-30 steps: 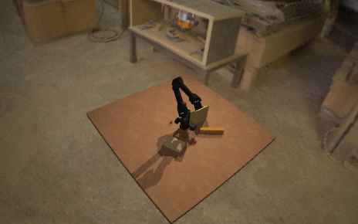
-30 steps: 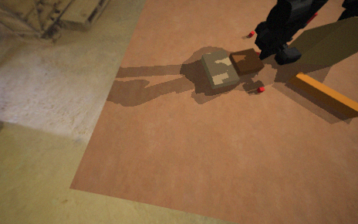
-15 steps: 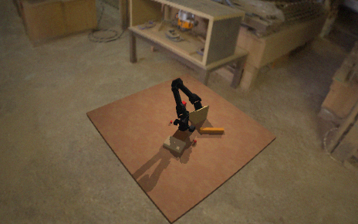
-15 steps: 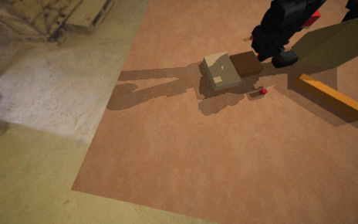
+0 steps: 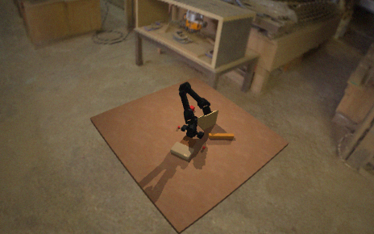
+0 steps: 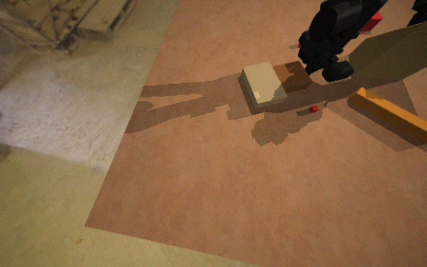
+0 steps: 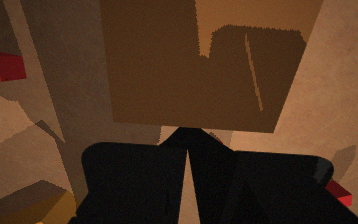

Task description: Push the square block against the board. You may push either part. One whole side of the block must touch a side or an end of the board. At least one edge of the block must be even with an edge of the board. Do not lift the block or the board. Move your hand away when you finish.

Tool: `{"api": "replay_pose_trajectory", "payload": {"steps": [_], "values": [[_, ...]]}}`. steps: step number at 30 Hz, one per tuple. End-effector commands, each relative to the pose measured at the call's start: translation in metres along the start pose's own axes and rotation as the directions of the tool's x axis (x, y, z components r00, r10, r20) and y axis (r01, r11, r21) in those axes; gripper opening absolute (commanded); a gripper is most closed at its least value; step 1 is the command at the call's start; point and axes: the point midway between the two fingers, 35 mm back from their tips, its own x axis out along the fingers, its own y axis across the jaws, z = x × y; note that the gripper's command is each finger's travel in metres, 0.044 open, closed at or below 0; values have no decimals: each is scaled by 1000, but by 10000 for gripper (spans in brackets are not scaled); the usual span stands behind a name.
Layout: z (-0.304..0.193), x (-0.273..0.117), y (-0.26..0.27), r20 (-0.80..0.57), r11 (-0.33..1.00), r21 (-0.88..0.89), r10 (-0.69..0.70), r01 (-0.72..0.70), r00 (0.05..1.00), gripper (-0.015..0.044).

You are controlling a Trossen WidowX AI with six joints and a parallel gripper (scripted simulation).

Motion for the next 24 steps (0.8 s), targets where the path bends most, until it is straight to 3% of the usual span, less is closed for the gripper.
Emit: {"api": "replay_pose_trajectory", "payload": {"steps": [1, 24], "values": [[-6, -1, -1, 4, 1000, 0, -2, 2, 1000, 0], [-43, 1, 0, 3, 1000, -2, -2, 2, 1000, 0]]}}
